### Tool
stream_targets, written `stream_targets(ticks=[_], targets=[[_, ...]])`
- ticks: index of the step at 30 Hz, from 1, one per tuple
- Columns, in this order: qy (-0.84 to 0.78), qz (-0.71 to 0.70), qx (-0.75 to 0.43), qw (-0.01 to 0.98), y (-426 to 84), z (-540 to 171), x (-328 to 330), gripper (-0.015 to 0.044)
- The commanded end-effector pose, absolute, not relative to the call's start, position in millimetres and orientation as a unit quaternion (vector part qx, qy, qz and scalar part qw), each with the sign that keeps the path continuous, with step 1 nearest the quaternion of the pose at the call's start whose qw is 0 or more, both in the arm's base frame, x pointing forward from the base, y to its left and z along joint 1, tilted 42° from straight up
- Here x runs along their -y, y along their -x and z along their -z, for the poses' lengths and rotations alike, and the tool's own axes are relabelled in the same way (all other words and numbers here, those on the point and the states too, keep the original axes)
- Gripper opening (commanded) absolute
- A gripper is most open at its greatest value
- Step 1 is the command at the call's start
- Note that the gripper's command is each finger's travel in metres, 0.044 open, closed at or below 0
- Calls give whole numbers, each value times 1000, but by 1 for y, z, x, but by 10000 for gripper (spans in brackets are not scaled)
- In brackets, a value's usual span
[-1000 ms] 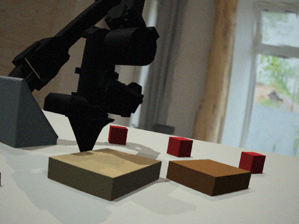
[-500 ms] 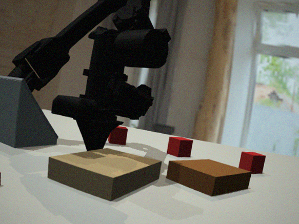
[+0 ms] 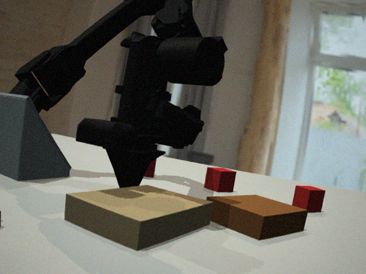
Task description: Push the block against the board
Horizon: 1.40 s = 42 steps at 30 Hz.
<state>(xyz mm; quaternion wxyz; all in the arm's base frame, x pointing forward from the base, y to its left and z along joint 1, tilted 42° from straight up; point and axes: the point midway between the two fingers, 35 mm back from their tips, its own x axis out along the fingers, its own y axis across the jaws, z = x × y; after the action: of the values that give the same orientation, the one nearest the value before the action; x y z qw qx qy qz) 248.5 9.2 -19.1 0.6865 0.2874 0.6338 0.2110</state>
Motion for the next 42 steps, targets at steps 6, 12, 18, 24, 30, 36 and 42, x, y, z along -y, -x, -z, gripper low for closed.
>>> stream_targets(ticks=[6, 12, 18, 24, 30, 36, 42], targets=[[-290, -211, -632, 687, -265, 19, -6, 0], [-290, -211, -632, 687, -274, 19, -4, 0], [-290, -211, -631, 688, -284, 20, -2, 0], [-289, -211, -631, 688, -293, 20, 1, 0], [-289, -211, -631, 688, -302, 21, 4, 0], [-289, -211, -631, 688, -311, 22, 6, 0], [-289, -211, -631, 688, -320, 24, 10, 0]])
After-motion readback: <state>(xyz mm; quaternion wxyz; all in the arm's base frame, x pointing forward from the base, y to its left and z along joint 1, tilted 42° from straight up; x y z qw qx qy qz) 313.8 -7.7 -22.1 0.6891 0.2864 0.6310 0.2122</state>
